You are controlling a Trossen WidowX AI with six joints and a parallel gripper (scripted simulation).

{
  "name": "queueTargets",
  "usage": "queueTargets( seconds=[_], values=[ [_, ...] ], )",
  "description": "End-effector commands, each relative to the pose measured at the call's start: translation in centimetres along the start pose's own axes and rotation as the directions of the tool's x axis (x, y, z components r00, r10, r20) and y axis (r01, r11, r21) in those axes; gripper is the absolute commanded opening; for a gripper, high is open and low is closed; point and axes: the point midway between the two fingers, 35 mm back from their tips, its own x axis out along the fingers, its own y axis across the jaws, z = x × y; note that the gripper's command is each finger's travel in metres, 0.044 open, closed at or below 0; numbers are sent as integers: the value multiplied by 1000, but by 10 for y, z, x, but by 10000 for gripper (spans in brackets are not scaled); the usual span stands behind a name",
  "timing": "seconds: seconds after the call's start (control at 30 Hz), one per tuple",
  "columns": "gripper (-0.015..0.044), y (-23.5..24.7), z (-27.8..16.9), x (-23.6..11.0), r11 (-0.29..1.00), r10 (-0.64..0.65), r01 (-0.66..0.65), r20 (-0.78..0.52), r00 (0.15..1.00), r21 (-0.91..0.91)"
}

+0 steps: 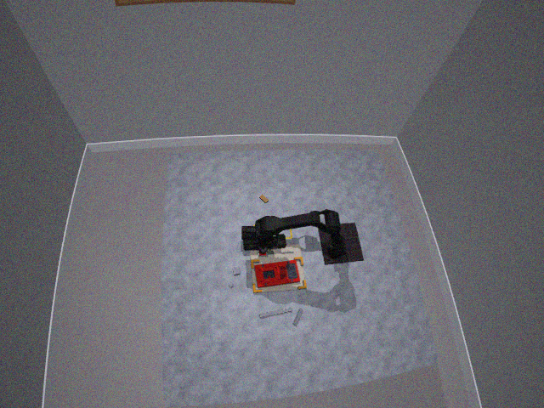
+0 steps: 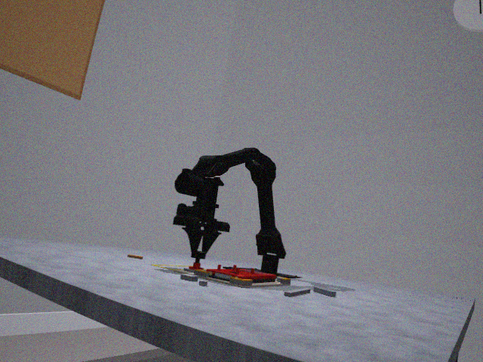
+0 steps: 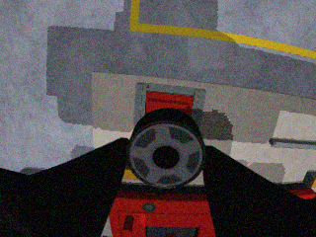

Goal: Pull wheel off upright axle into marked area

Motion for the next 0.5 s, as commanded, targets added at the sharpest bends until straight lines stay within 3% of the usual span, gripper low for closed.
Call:
queueTargets(
  seconds=[0.0,0.47],
  values=[
    [0,2,1,-5,1000,9,-9,3,1000,-2],
    [0,2,0,-9,1000,8,-8,3,1000,-2]
  ],
)
